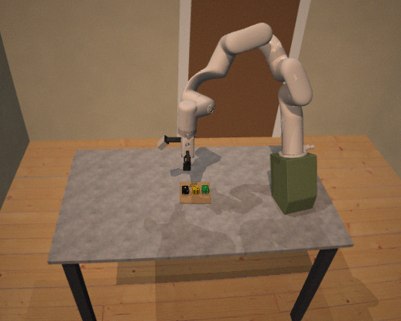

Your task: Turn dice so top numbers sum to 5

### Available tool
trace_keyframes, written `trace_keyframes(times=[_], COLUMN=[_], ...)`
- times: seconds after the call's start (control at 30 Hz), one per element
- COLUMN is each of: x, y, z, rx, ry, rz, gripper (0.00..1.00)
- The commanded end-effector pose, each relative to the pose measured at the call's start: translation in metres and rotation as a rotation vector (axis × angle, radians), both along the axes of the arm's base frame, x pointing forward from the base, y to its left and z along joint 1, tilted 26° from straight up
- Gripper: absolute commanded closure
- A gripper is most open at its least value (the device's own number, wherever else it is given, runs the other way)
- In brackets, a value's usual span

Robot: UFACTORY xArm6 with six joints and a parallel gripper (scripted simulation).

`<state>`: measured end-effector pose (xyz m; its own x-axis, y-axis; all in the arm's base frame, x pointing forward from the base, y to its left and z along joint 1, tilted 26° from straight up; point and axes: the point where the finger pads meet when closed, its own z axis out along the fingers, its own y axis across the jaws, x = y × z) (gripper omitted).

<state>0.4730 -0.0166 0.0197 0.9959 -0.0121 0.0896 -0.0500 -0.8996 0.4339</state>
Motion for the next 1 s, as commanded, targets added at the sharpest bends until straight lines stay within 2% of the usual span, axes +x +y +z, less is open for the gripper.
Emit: trace_keyframes(times=[0.0,0.97], x=[0.0,-0.0002], y=[0.0043,0.0057], z=[0.0093,0.0122], rx=[0.0,0.0], ry=[-0.002,-0.002], rz=[0.0,0.0], gripper=[0.0,0.0])
